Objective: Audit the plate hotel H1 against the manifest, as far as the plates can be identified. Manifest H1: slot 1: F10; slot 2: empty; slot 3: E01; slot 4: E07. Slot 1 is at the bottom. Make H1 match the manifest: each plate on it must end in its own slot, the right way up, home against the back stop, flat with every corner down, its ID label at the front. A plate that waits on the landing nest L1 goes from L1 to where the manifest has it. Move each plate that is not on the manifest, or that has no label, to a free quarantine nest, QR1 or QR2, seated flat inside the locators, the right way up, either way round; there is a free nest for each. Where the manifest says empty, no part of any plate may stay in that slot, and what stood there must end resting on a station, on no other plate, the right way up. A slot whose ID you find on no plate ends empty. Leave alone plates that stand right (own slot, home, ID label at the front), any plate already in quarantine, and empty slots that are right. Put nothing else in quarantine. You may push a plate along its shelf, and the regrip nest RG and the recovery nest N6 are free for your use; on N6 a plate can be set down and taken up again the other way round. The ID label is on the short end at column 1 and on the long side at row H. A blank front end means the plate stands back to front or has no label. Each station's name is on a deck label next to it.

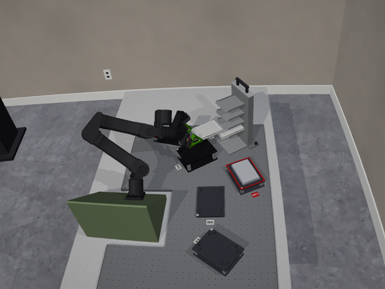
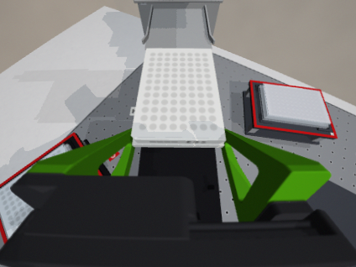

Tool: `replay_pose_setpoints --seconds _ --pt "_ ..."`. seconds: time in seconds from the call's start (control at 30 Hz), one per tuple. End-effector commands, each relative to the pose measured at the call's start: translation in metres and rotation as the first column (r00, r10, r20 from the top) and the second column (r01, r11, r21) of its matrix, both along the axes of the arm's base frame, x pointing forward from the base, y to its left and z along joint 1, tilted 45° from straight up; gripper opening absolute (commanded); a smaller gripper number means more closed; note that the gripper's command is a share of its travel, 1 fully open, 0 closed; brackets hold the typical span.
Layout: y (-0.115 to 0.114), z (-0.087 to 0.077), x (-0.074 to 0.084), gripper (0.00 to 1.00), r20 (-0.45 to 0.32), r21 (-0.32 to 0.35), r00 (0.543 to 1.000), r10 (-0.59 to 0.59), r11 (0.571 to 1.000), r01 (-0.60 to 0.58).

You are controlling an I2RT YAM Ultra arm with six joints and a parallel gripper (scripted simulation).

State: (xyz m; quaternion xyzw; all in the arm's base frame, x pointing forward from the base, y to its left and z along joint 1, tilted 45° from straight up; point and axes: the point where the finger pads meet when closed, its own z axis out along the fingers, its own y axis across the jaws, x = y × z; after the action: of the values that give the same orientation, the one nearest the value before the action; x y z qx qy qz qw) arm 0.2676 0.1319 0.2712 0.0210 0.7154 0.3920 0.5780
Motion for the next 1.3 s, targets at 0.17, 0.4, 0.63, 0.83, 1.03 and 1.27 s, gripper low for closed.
replay_pose_setpoints --seconds 0.17,0.4,0.63,0.83,1.03,1.27 --pt "-0.006 0.004 -0.009 0.86 0.022 0.007 1.000 -0.017 1.000 0.017" --pt "-0.007 0.001 -0.015 0.86 0.022 0.007 1.000 -0.017 1.000 0.017" --pt "-0.009 -0.003 -0.024 0.86 0.021 0.007 1.000 -0.017 1.000 0.017" --pt "-0.010 -0.005 -0.030 0.86 0.021 0.007 1.000 -0.017 1.000 0.017" --pt "-0.012 -0.007 -0.035 0.86 0.021 0.007 1.000 -0.017 1.000 0.017" --pt "-0.015 -0.004 -0.036 0.86 0.021 0.007 1.000 -0.017 1.000 0.017"
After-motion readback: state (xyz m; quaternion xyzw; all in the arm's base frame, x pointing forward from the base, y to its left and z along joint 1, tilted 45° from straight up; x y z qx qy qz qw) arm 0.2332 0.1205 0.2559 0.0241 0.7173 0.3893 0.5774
